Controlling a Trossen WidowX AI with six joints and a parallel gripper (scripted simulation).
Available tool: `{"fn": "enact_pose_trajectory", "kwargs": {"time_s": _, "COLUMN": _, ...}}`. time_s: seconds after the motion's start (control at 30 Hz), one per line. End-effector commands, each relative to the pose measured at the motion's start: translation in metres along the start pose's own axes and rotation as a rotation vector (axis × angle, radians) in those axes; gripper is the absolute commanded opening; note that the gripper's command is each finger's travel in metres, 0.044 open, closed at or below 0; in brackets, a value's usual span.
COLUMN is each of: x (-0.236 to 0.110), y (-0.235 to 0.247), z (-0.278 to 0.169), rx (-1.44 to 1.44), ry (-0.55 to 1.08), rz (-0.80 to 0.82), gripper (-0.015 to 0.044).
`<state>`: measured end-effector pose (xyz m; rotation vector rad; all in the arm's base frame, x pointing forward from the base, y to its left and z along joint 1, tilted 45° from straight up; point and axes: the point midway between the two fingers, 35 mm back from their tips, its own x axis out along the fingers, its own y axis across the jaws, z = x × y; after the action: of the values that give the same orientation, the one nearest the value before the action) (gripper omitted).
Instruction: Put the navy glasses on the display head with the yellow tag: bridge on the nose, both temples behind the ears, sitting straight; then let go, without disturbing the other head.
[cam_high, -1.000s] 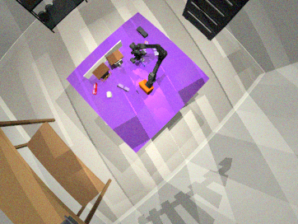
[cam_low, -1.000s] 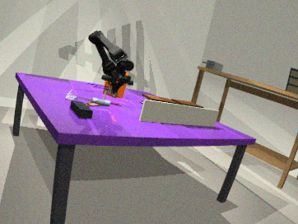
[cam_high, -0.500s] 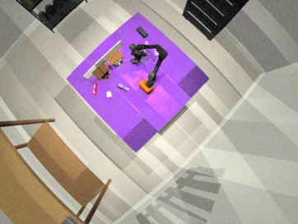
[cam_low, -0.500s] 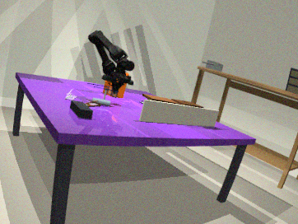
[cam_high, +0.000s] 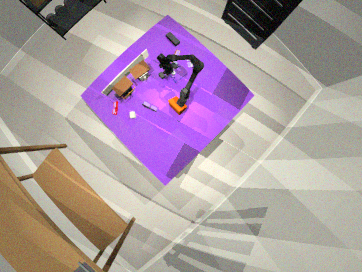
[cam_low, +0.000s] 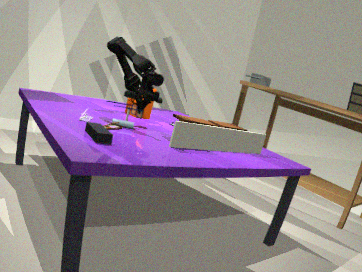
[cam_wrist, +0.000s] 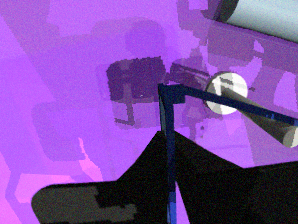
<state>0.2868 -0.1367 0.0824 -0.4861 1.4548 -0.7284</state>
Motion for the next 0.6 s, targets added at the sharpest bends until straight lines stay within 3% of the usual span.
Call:
{"fn": "enact_pose_trajectory", "kwargs": {"time_s": 0.0, "x": -0.0002, "y": 0.0017, "z": -0.0029, "rx": 0.002, "ry": -0.001, "rz": -0.003, "gripper": 0.0}}
{"fn": "enact_pose_trajectory", "kwargs": {"time_s": 0.57, "x": -0.0002, "y": 0.005, "z": -0.0122, "rx": 0.001, "ry": -0.001, "rz": -0.002, "gripper": 0.0}}
